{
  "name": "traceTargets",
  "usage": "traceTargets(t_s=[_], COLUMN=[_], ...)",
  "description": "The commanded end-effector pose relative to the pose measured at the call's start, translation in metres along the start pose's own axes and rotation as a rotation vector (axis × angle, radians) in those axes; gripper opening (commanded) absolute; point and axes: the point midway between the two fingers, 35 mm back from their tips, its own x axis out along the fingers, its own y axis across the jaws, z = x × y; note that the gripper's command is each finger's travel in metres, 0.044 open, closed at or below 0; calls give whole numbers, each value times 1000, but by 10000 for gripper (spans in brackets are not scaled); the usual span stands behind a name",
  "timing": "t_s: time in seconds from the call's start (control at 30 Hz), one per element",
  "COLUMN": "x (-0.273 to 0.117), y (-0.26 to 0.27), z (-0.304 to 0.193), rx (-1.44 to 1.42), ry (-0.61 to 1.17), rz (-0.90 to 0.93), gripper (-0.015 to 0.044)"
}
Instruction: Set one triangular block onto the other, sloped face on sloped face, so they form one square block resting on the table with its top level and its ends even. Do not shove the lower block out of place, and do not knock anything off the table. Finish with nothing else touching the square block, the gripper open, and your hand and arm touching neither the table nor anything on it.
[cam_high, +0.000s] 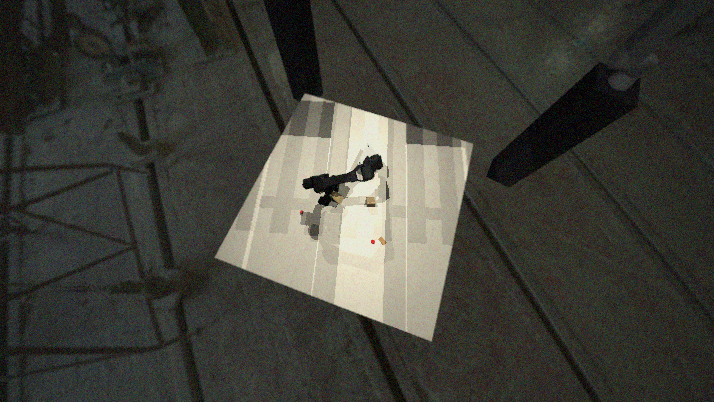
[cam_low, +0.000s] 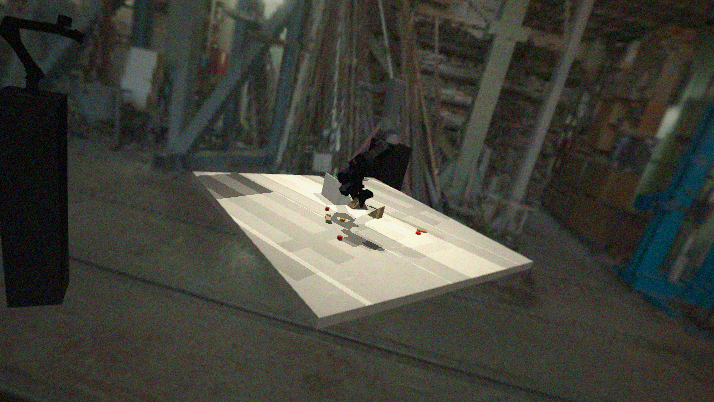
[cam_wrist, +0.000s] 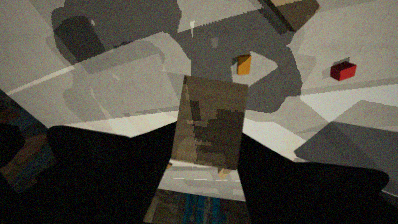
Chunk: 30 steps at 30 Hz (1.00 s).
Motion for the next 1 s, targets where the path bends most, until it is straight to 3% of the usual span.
traceTargets(t_s=[0.0,0.2,0.97], x=[-13,-10,-10], y=[0,-1,-3], z=[-5,-4,-3], rx=[-4,-47,-824], ry=[-12,-13,-141], rz=[5,18,92], gripper=[0,0,0])
